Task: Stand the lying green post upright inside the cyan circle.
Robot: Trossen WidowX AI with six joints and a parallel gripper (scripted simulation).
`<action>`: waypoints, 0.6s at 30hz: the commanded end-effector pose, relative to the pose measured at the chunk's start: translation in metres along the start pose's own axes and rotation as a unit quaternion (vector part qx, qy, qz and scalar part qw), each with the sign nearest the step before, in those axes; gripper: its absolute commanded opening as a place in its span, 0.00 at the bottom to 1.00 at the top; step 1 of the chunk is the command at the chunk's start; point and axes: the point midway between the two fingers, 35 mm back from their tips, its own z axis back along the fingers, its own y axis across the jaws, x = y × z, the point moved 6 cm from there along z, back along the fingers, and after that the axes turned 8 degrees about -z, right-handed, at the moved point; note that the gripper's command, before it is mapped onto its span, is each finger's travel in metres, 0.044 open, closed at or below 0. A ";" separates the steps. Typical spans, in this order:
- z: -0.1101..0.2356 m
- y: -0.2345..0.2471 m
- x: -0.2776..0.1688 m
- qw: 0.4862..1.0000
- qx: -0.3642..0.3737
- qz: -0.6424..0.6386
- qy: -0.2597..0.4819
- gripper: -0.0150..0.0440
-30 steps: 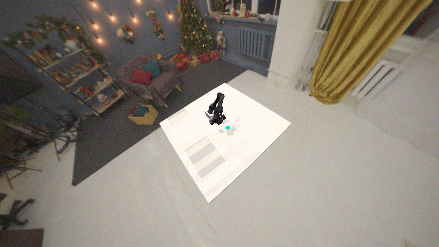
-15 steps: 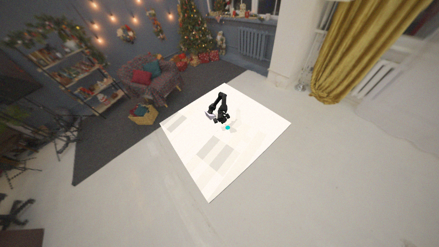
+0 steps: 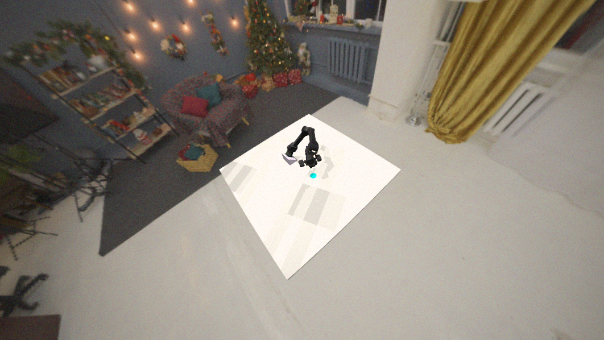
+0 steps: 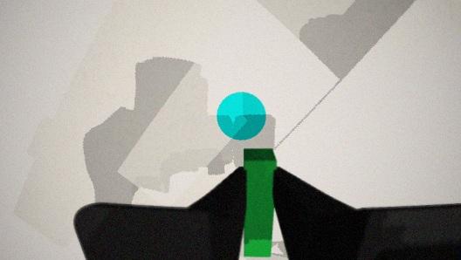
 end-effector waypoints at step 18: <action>-0.006 0.009 -0.004 0.999 -0.026 0.004 -0.036 0.29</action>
